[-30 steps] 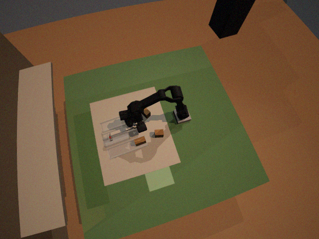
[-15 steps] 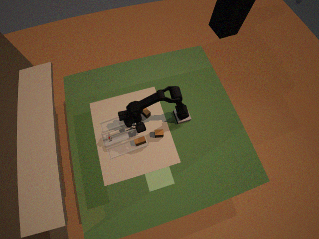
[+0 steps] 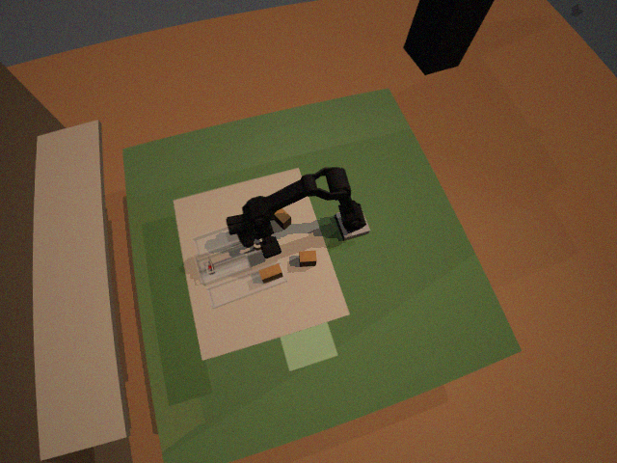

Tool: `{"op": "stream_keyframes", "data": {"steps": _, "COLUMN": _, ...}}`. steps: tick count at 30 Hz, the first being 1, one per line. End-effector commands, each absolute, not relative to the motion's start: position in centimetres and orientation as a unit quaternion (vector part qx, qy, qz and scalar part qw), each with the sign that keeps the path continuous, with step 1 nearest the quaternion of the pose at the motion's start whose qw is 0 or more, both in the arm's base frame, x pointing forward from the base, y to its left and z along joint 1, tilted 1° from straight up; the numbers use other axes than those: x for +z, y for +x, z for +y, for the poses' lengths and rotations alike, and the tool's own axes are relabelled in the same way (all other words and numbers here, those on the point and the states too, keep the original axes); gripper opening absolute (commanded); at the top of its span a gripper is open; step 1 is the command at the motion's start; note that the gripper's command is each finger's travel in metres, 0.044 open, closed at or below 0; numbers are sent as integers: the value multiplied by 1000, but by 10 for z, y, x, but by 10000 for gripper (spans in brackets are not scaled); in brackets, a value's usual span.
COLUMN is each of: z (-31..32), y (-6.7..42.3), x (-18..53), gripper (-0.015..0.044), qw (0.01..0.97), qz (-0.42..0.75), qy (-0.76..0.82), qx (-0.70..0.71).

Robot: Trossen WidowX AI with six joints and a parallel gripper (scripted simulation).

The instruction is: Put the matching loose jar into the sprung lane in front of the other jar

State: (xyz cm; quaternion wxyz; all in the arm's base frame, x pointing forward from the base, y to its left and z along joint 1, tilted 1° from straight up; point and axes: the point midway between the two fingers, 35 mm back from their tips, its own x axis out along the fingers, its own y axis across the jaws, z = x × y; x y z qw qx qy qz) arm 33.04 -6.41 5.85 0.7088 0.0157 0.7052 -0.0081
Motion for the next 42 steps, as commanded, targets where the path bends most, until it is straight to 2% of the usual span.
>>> {"op": "stream_keyframes", "data": {"steps": 1, "z": -65, "y": 339, "x": 63, "gripper": 0, "qw": 719, "qz": 695, "qy": 15, "qx": -10}}
{"op": "stream_keyframes", "data": {"steps": 42, "z": -65, "y": 347, "x": 65, "gripper": 0, "qw": 719, "qz": 695, "qy": 15, "qx": -10}}
